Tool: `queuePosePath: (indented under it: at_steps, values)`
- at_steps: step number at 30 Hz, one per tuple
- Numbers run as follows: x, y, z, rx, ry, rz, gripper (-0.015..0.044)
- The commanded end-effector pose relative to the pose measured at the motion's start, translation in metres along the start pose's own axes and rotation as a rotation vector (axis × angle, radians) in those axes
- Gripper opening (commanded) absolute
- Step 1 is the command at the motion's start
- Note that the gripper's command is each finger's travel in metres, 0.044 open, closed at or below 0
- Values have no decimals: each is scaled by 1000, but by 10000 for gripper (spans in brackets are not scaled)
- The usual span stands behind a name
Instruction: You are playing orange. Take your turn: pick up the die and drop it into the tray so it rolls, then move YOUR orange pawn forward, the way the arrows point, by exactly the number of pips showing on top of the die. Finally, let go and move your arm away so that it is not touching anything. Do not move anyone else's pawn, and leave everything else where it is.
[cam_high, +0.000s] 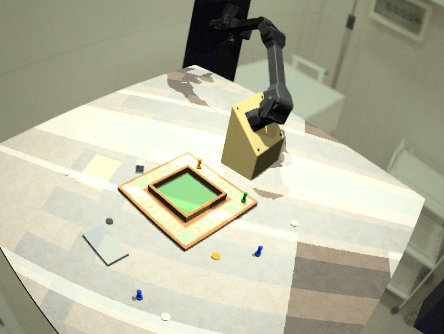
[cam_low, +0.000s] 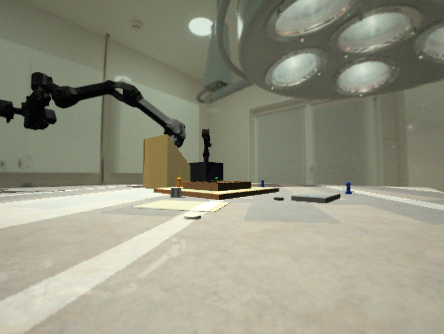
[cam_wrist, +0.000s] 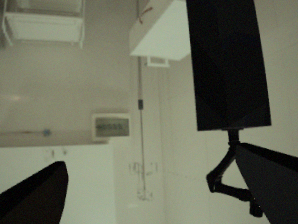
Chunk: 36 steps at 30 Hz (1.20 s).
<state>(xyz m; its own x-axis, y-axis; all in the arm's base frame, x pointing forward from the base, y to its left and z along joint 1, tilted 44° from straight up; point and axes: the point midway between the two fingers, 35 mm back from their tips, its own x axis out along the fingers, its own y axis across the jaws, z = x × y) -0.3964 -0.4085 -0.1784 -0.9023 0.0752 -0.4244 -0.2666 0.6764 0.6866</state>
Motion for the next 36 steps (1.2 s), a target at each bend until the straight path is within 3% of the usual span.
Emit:
queuePosePath:
  at_steps: [1, 5, 12, 21, 29, 36]
  values:
    - [-1, -1, 0, -7, 1, -4, 374]
    - [-25, -29, 0, -168, 26, -97, 275]
    - [-112, -107, 16, -685, 152, -372, 275]
    - [-240, -176, 72, -1375, 421, -684, 275]
    - [-353, -201, 143, -1974, 760, -895, 275]
    - [-441, -188, 221, -2454, 1139, -1054, 275]
